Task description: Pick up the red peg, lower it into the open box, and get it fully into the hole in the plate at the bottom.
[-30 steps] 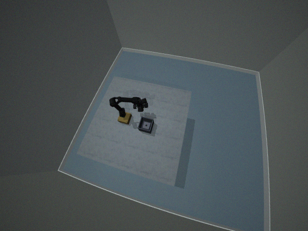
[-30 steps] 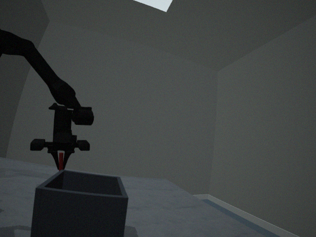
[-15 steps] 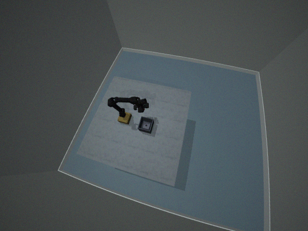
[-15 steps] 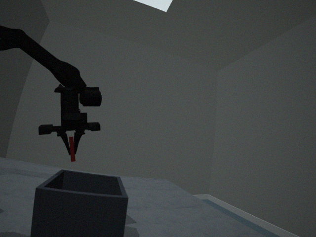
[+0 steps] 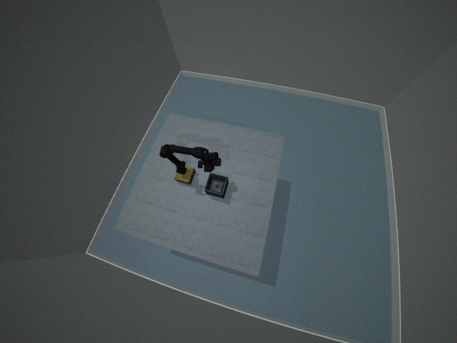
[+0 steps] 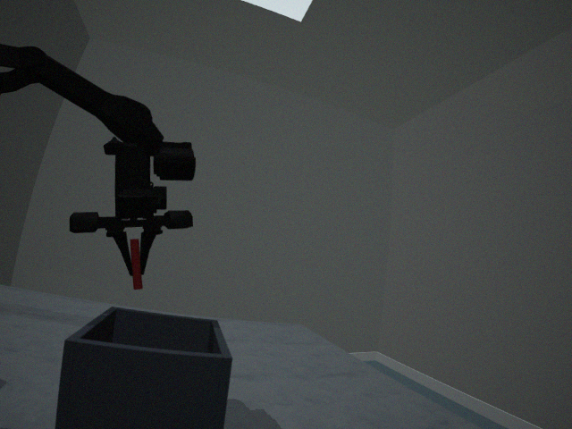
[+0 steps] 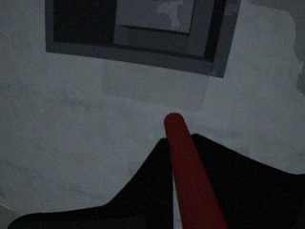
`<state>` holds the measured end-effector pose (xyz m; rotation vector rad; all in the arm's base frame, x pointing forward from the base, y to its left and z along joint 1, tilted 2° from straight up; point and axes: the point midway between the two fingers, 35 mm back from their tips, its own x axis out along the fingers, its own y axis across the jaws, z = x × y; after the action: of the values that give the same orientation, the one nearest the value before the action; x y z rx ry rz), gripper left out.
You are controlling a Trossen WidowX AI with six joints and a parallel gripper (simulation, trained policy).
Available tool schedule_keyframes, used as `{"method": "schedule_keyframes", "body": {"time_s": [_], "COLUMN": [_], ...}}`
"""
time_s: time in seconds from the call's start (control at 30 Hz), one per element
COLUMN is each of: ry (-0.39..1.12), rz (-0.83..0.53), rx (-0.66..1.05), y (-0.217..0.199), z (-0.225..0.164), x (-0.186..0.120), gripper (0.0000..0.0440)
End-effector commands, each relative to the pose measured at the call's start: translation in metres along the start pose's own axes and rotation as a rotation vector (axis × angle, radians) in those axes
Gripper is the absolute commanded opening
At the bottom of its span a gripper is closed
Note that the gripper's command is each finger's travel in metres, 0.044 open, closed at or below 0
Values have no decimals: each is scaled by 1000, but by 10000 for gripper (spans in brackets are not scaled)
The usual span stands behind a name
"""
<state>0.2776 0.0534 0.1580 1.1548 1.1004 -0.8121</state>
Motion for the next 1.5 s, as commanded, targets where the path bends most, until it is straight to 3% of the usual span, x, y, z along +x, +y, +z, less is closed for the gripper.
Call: {"method": "schedule_keyframes", "body": {"time_s": [0.0, 0.83, 1.47], "ry": [-18, -39, -16], "rz": [-16, -109, -151], "rx": [6, 27, 13], "y": [0, -1, -3], "z": [13, 76, 104], "x": [0, 19, 63], "gripper": [0, 0, 0]}}
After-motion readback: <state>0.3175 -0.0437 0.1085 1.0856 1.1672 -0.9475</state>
